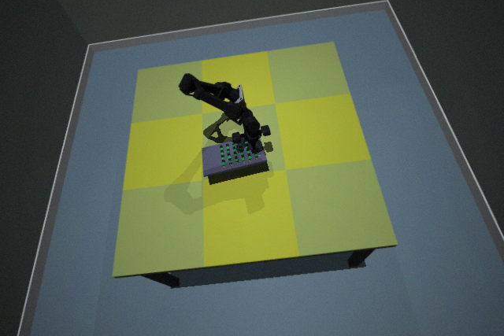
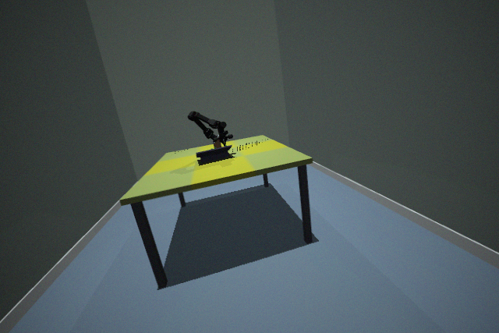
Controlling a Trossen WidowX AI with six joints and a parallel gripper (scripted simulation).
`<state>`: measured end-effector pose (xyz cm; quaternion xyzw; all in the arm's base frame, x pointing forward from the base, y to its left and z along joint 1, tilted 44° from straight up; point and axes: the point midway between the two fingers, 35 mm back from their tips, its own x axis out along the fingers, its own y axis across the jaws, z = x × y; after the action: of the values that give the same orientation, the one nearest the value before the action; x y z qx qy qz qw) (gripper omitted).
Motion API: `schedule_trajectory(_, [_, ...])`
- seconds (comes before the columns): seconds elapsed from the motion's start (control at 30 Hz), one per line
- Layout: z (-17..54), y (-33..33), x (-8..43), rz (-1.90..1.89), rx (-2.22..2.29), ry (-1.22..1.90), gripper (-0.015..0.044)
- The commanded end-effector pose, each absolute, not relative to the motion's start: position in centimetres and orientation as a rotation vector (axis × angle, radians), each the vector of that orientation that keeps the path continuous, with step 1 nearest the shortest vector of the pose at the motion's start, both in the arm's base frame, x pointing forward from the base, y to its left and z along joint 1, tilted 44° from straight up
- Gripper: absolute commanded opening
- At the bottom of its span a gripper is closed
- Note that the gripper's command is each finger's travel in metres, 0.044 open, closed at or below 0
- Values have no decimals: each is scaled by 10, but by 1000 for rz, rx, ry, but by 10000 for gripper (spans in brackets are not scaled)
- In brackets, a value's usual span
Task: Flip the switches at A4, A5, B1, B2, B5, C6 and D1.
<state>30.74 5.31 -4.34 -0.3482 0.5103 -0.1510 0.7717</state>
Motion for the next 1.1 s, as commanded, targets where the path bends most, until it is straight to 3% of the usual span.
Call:
schedule_trajectory(0.0, [-44, 53, 307, -326, -758, 1107, 0])
schedule_trajectory(1.07, [-47, 50, 309, -326, -758, 1107, 0])
